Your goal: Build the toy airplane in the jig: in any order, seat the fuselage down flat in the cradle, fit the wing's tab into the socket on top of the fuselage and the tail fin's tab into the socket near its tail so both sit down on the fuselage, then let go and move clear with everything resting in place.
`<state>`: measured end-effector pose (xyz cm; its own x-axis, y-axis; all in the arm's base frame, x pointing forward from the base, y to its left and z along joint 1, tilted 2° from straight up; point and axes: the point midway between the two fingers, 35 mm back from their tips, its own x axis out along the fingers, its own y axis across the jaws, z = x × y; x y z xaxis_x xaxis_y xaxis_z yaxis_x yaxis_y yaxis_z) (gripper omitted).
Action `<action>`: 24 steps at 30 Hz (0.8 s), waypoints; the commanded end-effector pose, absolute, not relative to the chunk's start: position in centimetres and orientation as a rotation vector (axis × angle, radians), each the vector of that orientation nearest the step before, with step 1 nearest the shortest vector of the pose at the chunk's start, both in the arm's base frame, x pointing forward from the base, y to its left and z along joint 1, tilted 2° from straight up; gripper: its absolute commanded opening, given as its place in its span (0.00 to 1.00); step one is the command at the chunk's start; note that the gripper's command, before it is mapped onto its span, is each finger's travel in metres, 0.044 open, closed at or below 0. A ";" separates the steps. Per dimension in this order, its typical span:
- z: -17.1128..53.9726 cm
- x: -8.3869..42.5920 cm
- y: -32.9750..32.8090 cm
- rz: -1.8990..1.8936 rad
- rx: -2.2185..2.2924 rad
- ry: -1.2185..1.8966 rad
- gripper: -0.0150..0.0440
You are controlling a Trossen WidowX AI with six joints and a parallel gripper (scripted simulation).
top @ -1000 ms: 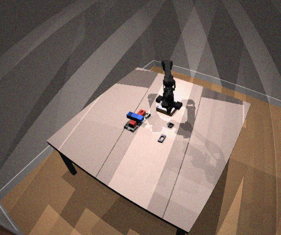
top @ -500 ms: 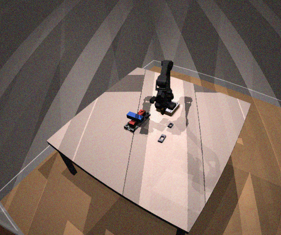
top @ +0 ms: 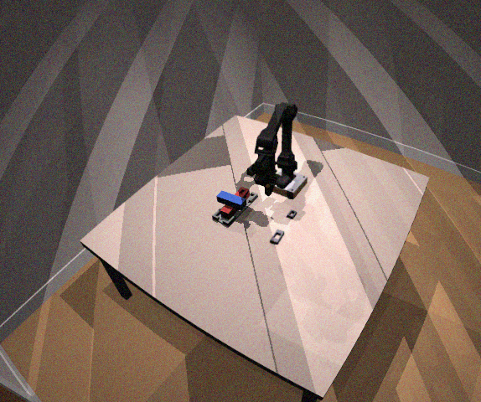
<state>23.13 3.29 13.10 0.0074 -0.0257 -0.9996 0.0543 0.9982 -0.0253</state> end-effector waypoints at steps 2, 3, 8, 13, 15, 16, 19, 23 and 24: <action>12.5 23.3 1.4 -0.059 0.009 1.572 0.25; 12.4 23.3 1.1 -0.057 0.008 1.573 0.25; 12.1 23.5 -0.5 -0.051 0.003 1.574 0.25; 11.8 23.5 -2.1 -0.044 -0.003 1.575 0.25; 11.7 23.5 -2.7 -0.041 -0.005 1.576 0.25; 11.7 23.5 -3.0 -0.040 -0.006 1.576 0.25; 11.5 23.4 -4.0 -0.035 -0.010 1.577 0.25; 11.3 23.2 -5.2 -0.030 -0.014 1.578 0.25; 11.2 23.2 -5.5 -0.028 -0.016 1.578 0.25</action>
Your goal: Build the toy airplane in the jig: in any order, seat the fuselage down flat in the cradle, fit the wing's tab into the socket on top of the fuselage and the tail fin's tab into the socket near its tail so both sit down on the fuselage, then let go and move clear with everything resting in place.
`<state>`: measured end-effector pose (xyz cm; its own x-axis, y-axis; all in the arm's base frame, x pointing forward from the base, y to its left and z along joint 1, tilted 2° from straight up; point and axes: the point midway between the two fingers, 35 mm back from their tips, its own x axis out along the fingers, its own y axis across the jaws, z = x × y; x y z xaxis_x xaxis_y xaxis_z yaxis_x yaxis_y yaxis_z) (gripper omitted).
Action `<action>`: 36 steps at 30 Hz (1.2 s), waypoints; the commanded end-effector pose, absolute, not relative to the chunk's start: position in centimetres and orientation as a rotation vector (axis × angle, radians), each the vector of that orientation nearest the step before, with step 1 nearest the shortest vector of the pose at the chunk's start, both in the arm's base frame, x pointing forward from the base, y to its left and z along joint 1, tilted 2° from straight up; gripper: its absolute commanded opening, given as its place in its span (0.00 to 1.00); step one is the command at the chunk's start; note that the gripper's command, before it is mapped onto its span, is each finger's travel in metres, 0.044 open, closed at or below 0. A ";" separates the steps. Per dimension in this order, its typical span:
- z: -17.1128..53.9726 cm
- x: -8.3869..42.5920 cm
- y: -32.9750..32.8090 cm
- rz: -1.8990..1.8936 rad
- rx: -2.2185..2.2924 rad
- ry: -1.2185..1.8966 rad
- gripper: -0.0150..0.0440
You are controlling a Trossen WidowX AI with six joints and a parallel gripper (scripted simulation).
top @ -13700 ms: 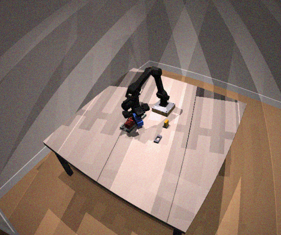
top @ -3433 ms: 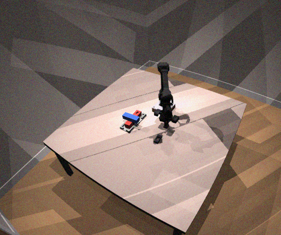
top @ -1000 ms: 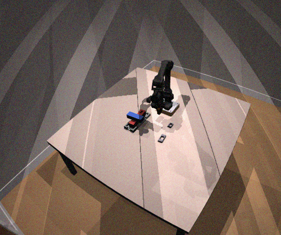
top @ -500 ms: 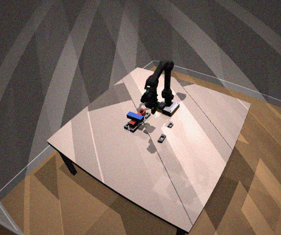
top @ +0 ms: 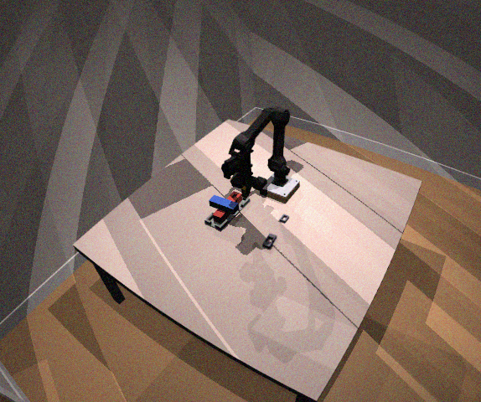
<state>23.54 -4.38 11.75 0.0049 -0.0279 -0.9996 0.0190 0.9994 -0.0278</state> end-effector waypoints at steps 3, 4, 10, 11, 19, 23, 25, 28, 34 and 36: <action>11.1 23.0 -6.3 -0.023 -0.019 1.578 0.25; 11.0 23.0 -6.5 -0.022 -0.020 1.578 0.25; 10.7 22.6 -8.1 -0.012 -0.030 1.579 0.25; 10.7 22.5 -8.4 -0.010 -0.032 1.579 0.25; 10.3 21.8 -10.5 0.000 -0.044 1.581 0.25; 10.0 21.3 -11.6 0.002 -0.044 1.581 0.25; 9.9 21.0 -12.2 0.003 -0.045 1.581 0.25; 9.8 20.5 -13.0 0.006 -0.045 1.581 0.25; 9.6 20.1 -13.7 0.008 -0.045 1.582 0.34; 9.6 20.1 -13.7 0.008 -0.045 1.582 0.37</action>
